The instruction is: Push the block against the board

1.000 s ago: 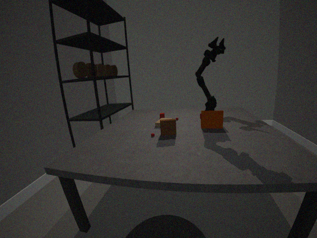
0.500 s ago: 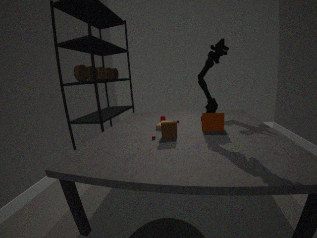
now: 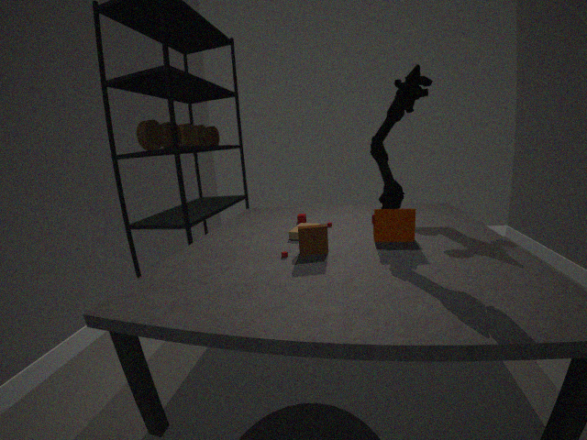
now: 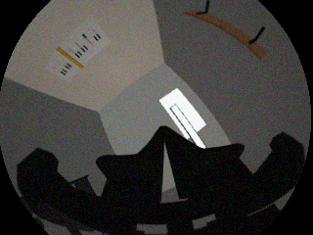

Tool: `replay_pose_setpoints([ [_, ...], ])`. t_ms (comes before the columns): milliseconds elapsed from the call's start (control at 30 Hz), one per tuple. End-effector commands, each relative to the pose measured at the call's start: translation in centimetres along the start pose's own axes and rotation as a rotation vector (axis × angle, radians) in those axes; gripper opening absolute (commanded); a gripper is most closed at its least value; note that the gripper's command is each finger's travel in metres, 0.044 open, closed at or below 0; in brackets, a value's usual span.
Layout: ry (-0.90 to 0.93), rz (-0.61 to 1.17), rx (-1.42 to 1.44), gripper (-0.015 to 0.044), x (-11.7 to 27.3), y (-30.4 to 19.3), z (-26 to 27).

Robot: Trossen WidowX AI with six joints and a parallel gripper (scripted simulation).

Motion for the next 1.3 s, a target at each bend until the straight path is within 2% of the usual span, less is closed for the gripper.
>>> replay_pose_setpoints([
  [0,0.04,-0.024,0.004,0.0,-1.6,1.5,0.1],
  [167,0.04,-0.035,-0.054,0.0,-2.6,2.6,0.3],
  [367,0.147,-0.092,-0.062,0.0,-6.3,6.0,1.3],
  [700,0.28,-0.156,-0.046,0.0,-9.8,9.2,4.6],
  [1267,0.603,-0.241,-0.207,0.0,-16.6,16.0,13.0],
])
Point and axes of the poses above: the point midway between the two fingers, 35 mm back from their tips, its own x axis back along the fingers, its own z axis across the jaws, y = z × x, the point moved 8 cm from there along x, back along the fingers, and after that the axes turned 5 degrees about x, right-handed, at the moved point
